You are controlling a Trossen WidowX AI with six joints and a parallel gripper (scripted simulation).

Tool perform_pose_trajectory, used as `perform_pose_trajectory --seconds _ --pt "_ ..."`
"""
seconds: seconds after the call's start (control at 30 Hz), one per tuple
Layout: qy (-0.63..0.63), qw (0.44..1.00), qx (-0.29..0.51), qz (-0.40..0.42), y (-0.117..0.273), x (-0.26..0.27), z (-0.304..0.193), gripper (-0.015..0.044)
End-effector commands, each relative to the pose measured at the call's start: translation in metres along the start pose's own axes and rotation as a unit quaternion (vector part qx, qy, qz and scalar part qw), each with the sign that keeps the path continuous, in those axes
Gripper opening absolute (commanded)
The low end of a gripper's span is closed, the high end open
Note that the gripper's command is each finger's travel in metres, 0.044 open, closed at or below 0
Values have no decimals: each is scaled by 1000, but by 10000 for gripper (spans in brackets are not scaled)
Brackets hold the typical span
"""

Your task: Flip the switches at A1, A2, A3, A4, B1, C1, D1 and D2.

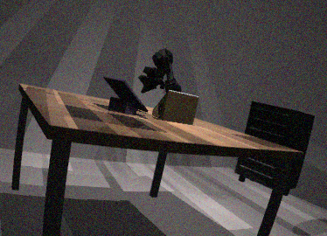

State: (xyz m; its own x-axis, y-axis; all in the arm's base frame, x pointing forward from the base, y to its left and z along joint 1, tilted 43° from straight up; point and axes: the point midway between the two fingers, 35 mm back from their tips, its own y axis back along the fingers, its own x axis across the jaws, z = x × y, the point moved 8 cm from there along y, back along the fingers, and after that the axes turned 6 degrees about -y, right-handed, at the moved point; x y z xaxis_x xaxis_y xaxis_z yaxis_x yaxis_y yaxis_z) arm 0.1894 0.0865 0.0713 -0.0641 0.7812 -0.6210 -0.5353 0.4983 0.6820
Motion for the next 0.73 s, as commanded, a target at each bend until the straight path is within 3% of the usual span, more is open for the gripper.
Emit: perform_pose_trajectory --seconds 0.0,0.1,0.27,0.7 --pt "-3 1000 -6 -2 14 -2 -1 0" --pt "-3 1000 -6 -2 14 -3 1 0" --pt "-3 1000 -7 -3 21 -12 49 0" --pt "-3 1000 -7 -3 22 -13 51 0"
